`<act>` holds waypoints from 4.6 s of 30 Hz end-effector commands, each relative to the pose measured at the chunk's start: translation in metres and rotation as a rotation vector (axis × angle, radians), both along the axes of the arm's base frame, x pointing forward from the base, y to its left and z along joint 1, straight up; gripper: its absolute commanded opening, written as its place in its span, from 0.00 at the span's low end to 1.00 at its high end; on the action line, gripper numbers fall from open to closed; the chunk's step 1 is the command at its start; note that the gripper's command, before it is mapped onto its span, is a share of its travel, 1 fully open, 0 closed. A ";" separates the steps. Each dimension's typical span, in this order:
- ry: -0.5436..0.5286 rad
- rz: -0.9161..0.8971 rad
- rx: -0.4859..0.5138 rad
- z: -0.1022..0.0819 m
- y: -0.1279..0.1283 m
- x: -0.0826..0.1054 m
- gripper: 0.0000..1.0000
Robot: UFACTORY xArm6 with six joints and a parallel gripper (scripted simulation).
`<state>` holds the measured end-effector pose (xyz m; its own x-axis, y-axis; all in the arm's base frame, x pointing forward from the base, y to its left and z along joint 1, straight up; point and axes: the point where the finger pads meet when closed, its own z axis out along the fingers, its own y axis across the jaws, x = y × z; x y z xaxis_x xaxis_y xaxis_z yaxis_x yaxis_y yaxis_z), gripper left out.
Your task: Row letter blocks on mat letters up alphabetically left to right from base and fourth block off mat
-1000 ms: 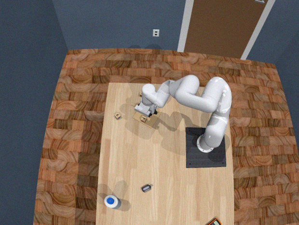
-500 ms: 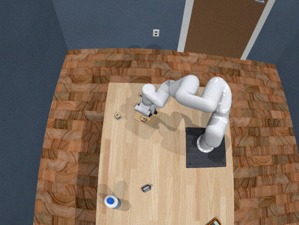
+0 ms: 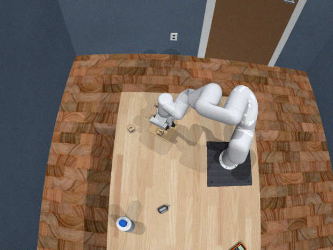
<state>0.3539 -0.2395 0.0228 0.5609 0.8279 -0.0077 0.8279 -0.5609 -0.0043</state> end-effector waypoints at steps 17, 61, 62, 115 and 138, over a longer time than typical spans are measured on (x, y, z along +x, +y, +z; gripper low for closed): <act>-0.005 0.000 -0.003 -0.002 -0.001 0.002 0.28; -0.005 0.000 -0.003 -0.002 -0.001 0.002 0.36; -0.005 0.000 -0.003 -0.002 -0.001 0.002 0.36; -0.005 0.000 -0.003 0.088 -0.001 0.002 0.48; -0.005 -0.005 -0.003 0.088 -0.001 0.002 1.00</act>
